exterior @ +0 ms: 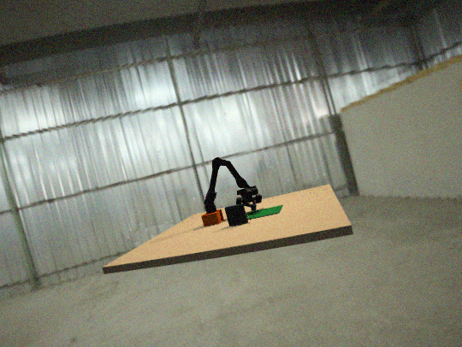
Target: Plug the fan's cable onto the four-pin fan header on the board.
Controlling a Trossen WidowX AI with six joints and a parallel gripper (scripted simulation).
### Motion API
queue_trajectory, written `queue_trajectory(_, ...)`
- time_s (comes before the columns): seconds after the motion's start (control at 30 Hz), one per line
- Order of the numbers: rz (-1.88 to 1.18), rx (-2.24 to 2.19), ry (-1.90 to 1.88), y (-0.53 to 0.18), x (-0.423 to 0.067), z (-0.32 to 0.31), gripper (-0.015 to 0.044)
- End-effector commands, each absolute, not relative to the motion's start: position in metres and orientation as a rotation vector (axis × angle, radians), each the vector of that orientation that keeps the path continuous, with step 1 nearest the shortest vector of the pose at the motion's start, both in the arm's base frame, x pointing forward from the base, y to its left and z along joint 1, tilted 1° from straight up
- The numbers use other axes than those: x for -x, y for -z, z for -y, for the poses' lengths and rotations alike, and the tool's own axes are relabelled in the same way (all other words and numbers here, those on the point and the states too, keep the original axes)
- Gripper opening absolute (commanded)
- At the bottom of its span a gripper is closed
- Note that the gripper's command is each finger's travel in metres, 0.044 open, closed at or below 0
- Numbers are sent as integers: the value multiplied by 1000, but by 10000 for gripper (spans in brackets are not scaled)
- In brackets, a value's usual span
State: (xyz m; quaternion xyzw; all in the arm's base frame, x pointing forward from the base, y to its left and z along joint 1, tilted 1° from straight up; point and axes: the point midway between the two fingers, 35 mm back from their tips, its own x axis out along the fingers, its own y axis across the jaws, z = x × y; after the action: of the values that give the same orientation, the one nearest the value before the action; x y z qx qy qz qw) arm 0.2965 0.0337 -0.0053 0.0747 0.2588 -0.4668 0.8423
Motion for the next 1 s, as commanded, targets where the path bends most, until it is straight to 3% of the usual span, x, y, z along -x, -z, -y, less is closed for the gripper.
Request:
queue_trajectory(0.0,-484,-139,977,5,-293,-35,0)
queue_trajectory(0.7,-182,-104,877,-9,-284,-51,0)
queue_trajectory(0.97,-198,-108,881,-14,-286,-52,0)
